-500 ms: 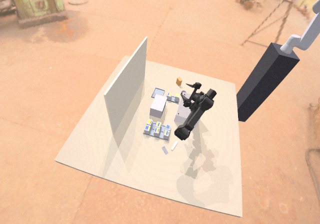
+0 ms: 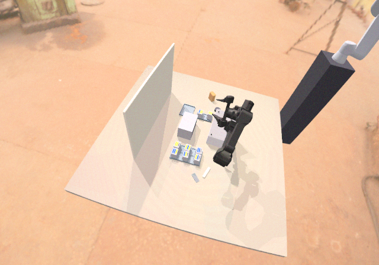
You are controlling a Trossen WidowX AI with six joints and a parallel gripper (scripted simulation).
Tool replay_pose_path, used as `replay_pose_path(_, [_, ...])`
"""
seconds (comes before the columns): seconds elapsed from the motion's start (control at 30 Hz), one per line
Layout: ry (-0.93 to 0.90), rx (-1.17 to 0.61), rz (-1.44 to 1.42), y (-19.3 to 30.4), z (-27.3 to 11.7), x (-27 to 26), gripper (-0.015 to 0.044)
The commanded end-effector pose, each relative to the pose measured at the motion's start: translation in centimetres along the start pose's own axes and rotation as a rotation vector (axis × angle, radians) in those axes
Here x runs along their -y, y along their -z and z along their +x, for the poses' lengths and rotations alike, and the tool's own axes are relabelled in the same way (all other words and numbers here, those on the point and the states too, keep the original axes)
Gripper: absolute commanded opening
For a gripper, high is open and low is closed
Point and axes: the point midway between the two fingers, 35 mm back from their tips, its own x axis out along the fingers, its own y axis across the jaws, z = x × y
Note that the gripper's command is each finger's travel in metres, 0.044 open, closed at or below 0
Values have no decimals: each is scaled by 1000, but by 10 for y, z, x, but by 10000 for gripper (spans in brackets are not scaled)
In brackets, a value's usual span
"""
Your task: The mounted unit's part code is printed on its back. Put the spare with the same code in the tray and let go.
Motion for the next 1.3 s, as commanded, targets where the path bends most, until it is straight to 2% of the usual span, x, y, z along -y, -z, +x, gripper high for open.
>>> replay_pose_path(0.0, [113,32,-127,12,0,-7,440])
replay_pose_path(0.27, [475,-99,-750,44,35,-38,440])
replay_pose_path(0.6, [880,-496,-1491,68,140,-30,440])
replay_pose_path(1.0, [1134,-1110,-2054,71,253,52,440])
replay_pose_path(1.27, [1144,-1140,-2074,70,257,57,440])
